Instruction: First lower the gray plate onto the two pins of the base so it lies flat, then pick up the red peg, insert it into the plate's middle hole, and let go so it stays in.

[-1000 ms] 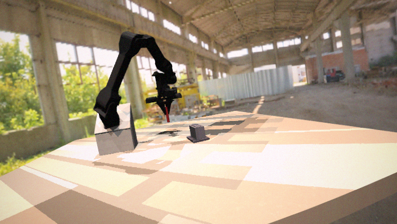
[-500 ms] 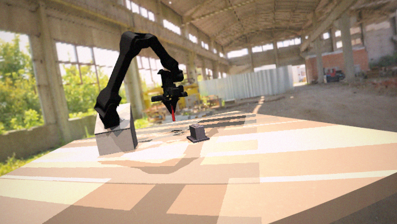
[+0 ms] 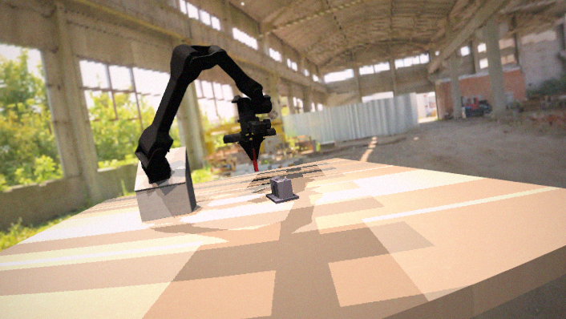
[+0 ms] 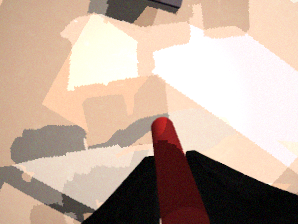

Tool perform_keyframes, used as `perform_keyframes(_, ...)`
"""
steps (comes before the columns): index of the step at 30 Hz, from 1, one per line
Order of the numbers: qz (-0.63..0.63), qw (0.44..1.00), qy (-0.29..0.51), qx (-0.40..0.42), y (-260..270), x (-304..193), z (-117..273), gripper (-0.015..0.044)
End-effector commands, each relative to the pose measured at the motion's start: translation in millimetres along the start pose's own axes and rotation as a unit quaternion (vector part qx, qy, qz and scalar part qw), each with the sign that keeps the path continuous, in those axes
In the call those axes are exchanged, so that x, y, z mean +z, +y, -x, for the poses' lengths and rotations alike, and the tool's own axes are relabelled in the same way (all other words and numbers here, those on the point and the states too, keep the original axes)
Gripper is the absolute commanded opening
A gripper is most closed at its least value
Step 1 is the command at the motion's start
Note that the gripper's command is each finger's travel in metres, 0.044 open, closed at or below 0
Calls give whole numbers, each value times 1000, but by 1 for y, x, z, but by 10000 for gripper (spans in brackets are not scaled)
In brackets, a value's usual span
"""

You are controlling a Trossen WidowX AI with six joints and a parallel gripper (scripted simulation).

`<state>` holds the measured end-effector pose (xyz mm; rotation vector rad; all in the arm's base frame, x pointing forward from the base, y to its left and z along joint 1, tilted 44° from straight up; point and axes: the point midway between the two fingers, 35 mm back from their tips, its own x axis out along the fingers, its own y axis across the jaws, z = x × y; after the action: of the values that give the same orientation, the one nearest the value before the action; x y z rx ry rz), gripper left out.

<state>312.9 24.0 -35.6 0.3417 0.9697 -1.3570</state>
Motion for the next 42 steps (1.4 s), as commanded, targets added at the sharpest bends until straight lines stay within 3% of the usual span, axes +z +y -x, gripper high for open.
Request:
perform_keyframes(1,0,1000,-3,1,2,12,1,0)
perform_keyframes(42,-5,1000,-14,-7,-14,135,0,0)
